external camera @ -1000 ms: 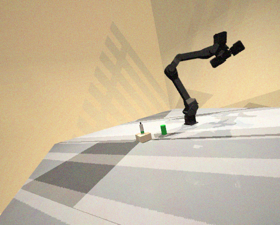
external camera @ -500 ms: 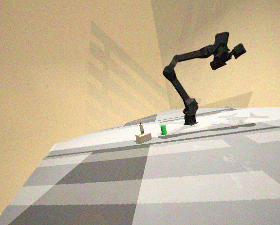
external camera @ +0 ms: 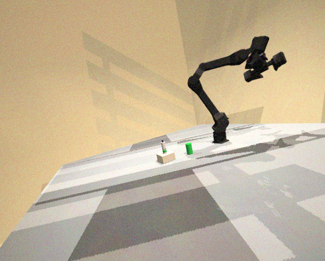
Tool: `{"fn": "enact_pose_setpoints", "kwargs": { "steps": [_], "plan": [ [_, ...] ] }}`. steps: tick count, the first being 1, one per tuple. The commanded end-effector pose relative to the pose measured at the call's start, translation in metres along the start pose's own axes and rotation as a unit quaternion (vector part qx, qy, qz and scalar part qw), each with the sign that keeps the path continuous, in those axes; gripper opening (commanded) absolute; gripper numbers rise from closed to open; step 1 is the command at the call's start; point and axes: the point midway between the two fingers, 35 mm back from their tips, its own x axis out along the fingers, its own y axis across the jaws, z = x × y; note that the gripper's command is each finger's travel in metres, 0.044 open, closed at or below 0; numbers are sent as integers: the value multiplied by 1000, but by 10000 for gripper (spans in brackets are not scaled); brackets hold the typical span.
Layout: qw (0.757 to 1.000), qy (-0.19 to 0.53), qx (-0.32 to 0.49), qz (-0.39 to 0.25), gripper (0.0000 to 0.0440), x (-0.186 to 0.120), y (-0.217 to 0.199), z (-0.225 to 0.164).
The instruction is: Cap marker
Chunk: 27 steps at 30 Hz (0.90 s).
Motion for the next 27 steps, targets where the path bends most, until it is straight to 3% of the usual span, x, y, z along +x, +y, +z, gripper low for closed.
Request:
{"fn": "enact_pose_setpoints", "kwargs": {
  "steps": [1,27],
  "plan": [
    [1000,21,7,-7,320,-5,-2,-12],
    [990,123,52,-45,323,-40,-17,-69]
  ]
}}
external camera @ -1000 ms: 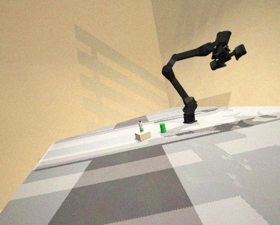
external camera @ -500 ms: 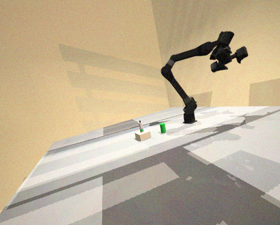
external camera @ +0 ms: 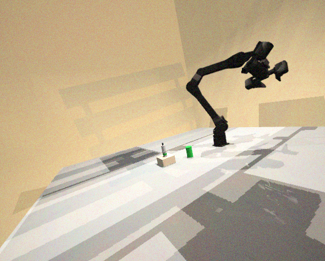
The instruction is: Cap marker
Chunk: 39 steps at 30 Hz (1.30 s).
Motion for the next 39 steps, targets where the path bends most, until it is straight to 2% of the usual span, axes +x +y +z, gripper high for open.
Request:
{"fn": "enact_pose_setpoints", "kwargs": {
  "steps": [1,39],
  "plan": [
    [1000,19,7,-8,324,-4,-4,-12],
    [983,150,74,-71,328,-50,-35,-95]
  ]
}}
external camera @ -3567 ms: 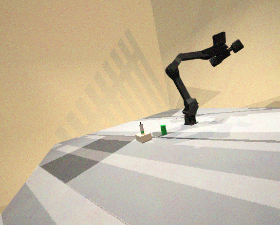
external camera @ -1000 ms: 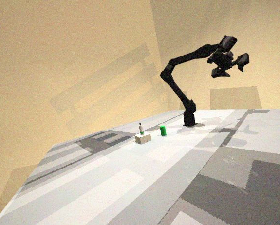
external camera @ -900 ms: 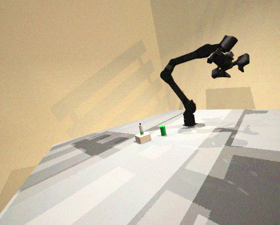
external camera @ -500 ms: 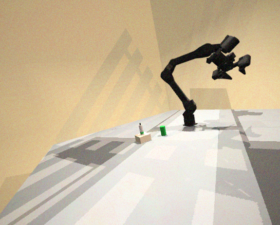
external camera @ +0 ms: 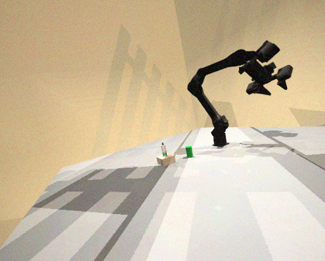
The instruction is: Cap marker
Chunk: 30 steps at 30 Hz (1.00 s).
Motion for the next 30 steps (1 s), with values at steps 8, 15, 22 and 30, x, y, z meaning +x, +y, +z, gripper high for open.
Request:
{"fn": "enact_pose_setpoints", "kwargs": {
  "steps": [8,15,22,30],
  "plan": [
    [999,38,19,-20,328,-9,-14,-26],
    [997,60,33,-31,329,-16,-22,-42],
    [995,81,47,-42,329,-23,-29,-58],
    [991,105,63,-53,330,-32,-36,-76]
  ]
}}
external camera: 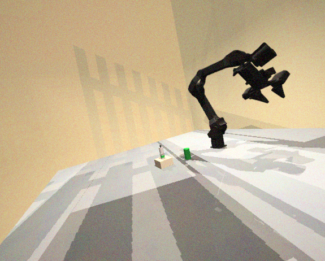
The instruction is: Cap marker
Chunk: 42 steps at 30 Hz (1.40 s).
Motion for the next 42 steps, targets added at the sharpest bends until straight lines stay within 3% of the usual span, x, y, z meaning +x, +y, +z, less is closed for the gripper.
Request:
{"fn": "enact_pose_setpoints", "kwargs": {
  "steps": [1,42],
  "plan": [
    [1000,15,7,-7,330,-3,-6,-10],
    [986,120,102,-53,332,-46,-41,-107]
  ]
}}
